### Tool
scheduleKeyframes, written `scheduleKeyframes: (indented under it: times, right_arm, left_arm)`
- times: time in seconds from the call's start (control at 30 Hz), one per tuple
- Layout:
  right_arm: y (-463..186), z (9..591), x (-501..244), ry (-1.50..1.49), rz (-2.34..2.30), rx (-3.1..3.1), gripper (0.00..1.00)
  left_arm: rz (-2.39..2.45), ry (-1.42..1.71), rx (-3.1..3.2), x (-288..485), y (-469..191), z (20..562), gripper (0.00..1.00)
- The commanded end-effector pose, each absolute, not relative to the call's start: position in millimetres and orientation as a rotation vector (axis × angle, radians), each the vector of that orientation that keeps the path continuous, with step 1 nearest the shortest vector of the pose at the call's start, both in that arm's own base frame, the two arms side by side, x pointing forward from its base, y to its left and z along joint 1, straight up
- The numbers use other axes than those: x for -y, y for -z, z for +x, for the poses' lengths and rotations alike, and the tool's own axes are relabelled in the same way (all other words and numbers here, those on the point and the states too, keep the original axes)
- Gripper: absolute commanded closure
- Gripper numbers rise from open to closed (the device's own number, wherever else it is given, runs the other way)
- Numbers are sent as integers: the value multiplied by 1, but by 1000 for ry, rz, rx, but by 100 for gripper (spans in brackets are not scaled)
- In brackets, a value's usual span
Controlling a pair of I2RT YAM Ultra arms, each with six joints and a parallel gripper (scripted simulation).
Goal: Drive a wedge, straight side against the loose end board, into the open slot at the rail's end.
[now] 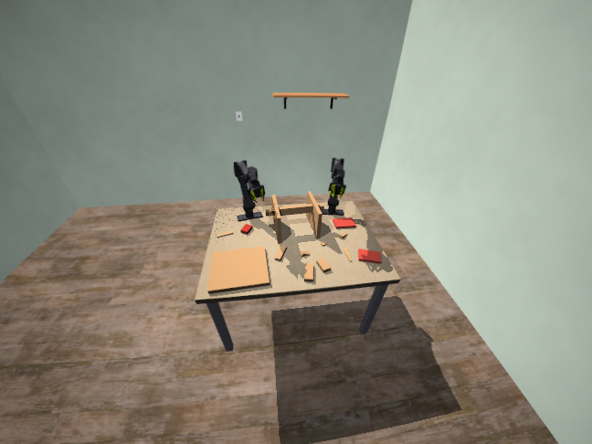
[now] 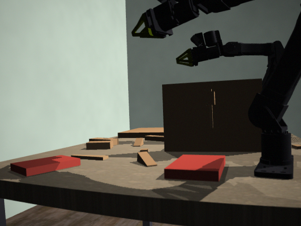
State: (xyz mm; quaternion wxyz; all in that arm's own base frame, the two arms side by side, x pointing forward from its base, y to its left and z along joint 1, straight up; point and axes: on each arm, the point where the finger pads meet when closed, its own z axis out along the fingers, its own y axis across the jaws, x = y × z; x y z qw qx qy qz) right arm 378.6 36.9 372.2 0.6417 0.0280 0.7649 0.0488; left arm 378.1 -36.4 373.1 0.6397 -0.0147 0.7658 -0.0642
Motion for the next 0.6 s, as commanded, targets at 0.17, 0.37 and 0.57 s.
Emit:
scheduleKeyframes:
  times: [0.17, 0.37, 0.57]
  right_arm:
    - [-413, 378, -11, -9, -74, -1526, 61]
    - [-443, 370, 0, -9, -10, -1476, 61]
    - [-434, 381, -6, -23, -11, -1504, 57]
  left_arm:
    - [58, 6, -1511, 5, -420, 378, 61]
    - [7, 9, -1469, -3, -445, 371, 61]
    - [7, 20, -1490, 3, -438, 378, 61]
